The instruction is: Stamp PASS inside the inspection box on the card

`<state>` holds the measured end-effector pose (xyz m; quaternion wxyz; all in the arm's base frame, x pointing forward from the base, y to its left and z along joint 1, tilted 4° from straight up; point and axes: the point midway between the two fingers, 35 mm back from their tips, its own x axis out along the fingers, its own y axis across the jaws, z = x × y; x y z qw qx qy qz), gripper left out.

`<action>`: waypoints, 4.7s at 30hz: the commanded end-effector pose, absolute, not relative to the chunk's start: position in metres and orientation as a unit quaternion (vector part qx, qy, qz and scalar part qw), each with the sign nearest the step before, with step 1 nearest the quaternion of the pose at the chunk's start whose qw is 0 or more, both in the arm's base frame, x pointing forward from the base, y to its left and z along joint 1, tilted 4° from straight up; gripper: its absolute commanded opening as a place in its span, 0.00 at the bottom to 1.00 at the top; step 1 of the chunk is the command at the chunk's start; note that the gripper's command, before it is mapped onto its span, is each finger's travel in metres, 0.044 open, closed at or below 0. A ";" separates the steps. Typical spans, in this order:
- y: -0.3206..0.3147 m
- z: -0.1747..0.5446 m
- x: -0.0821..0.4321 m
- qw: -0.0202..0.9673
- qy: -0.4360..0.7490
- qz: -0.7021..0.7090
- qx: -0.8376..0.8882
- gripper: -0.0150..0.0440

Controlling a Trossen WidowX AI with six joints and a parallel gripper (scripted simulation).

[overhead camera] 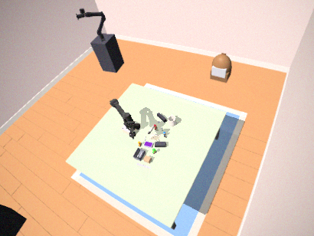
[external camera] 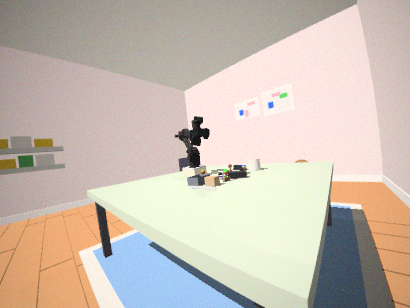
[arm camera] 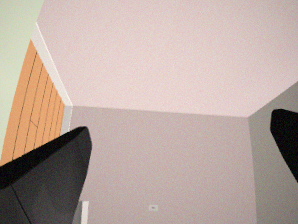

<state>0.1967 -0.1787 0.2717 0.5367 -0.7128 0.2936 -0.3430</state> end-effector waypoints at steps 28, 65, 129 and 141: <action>-0.177 0.112 0.362 0.767 0.637 -0.059 -0.041 0.64; -0.171 0.053 0.365 0.734 0.675 -0.067 0.027 0.64; -0.172 0.030 0.367 0.735 0.674 -0.068 0.024 0.25; -0.172 0.036 0.367 0.735 0.674 -0.069 0.023 0.25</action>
